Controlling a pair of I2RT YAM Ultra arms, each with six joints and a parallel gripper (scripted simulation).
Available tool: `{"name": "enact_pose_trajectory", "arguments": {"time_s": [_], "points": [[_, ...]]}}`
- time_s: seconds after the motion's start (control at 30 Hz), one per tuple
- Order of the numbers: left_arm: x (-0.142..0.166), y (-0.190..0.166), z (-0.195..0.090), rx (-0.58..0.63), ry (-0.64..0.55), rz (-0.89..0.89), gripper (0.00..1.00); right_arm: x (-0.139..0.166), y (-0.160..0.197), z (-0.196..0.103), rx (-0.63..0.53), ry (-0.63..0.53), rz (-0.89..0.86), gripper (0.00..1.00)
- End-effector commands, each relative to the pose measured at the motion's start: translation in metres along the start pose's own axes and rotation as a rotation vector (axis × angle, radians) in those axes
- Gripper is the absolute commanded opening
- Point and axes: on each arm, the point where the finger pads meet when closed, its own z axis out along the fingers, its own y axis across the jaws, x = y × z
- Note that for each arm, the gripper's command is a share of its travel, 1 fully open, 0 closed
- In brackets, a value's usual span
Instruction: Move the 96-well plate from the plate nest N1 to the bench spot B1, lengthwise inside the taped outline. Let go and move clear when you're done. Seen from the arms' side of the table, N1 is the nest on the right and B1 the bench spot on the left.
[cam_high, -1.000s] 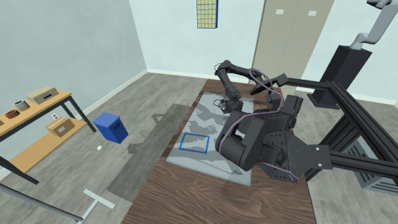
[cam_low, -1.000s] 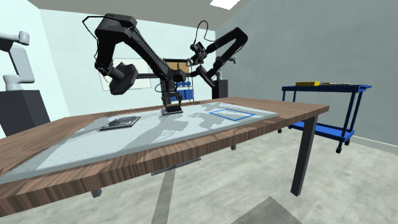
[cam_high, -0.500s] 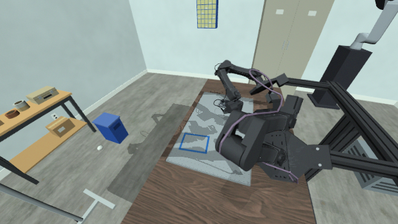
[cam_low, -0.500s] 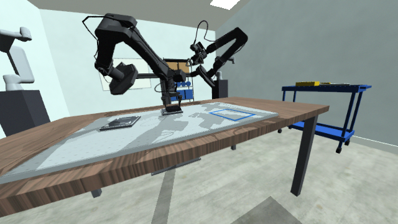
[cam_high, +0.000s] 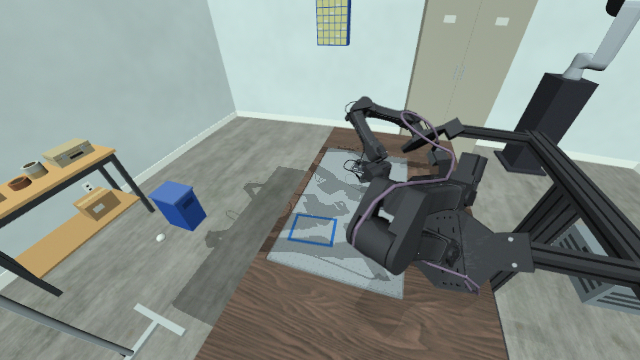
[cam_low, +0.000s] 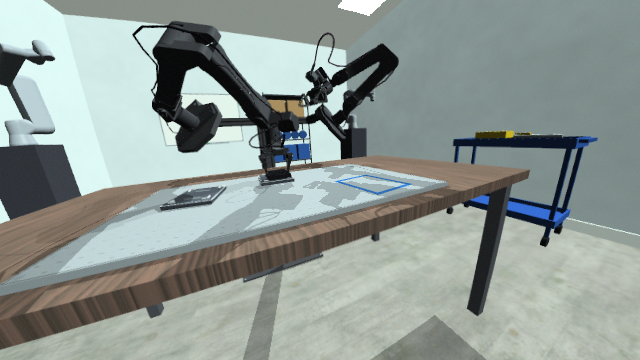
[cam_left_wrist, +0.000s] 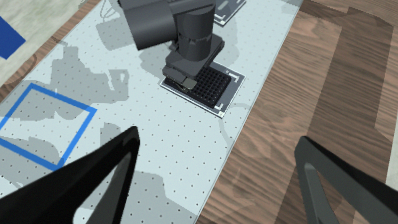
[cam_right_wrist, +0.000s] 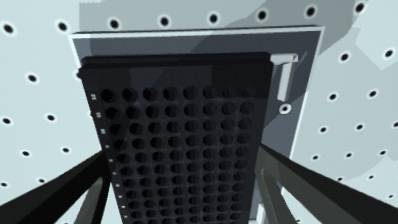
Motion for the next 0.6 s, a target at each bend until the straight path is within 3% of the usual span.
{"name": "enact_pose_trajectory", "arguments": {"time_s": [0.0, 0.57], "points": [[-0.0093, -0.0024, -0.0018, 0.0, -0.011, -0.007, 1.0, 0.0126, -0.0155, -0.0058, 0.047, -0.004, -0.061, 0.78], [-0.0093, -0.0024, -0.0018, 0.0, -0.011, -0.007, 1.0, 0.0167, -0.02, -0.0118, 0.051, -0.01, -0.077, 0.78]]}}
